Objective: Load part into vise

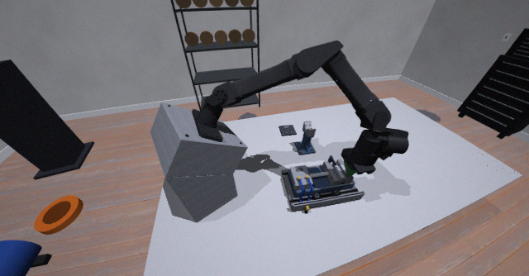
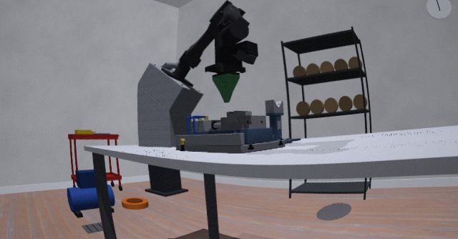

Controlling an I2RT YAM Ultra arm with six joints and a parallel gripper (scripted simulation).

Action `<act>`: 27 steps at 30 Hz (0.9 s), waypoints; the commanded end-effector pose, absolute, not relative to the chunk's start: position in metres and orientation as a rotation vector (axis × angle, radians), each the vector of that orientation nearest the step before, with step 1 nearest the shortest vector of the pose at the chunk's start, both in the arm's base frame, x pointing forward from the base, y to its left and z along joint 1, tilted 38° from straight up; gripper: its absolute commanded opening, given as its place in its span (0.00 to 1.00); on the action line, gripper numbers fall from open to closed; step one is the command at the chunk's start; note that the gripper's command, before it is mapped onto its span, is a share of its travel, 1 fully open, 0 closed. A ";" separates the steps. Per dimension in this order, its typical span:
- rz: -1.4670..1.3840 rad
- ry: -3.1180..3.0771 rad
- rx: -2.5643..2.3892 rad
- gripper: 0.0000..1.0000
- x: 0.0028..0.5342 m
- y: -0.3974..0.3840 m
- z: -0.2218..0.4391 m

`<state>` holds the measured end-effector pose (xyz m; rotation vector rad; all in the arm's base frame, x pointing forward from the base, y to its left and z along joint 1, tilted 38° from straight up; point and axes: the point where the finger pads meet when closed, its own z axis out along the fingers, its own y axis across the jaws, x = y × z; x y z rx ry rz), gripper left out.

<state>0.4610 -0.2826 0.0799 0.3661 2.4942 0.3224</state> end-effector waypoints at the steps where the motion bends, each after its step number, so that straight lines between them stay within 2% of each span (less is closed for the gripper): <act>1: 0.289 2.463 0.367 0.00 0.471 -0.292 0.086; 27: 0.283 2.451 0.370 0.00 0.481 -0.293 0.078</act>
